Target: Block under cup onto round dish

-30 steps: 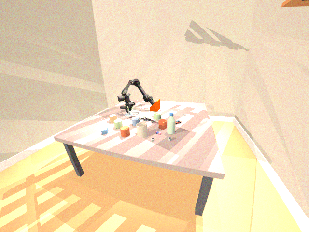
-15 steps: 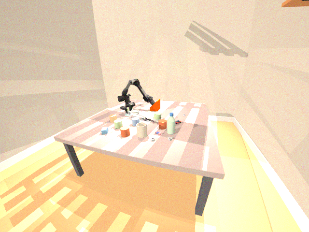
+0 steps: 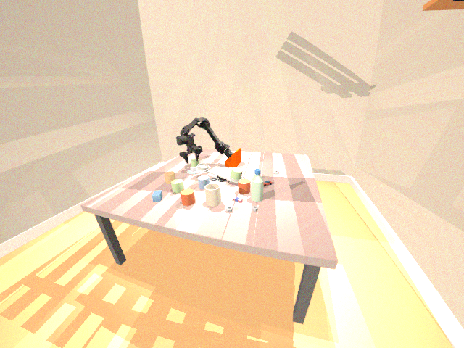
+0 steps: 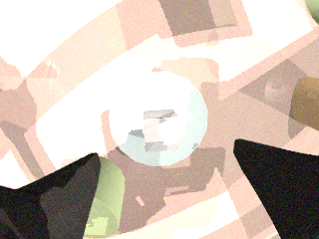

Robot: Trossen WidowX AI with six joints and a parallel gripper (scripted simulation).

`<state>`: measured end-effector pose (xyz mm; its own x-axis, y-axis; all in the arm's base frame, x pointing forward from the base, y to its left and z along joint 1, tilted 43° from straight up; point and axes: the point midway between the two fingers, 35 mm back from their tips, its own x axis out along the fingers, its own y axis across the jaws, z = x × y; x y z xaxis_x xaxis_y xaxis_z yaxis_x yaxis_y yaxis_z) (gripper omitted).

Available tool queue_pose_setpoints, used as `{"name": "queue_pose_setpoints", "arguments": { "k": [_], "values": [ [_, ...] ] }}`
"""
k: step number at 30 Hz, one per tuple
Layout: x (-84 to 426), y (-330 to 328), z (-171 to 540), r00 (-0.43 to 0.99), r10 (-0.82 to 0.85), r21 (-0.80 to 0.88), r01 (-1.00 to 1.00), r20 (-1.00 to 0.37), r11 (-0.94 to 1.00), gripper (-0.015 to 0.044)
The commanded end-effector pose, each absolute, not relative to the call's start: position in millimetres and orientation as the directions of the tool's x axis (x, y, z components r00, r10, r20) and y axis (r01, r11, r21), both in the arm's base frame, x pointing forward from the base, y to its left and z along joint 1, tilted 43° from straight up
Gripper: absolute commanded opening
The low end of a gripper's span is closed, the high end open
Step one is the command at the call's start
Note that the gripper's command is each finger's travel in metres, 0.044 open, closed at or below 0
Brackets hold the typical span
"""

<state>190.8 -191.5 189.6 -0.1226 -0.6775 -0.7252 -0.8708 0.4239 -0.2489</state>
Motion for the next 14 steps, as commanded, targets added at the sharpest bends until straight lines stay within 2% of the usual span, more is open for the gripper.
{"name": "queue_pose_setpoints", "arguments": {
  "k": [1, 14],
  "values": [
    [192, -179, 203, -0.123, -0.679, -0.250, -0.871, -0.724, 0.424, 0.0440],
    [194, -166, 216, -0.120, -0.679, -0.248, -0.873, -0.724, 0.420, 0.0440]
  ]
}}
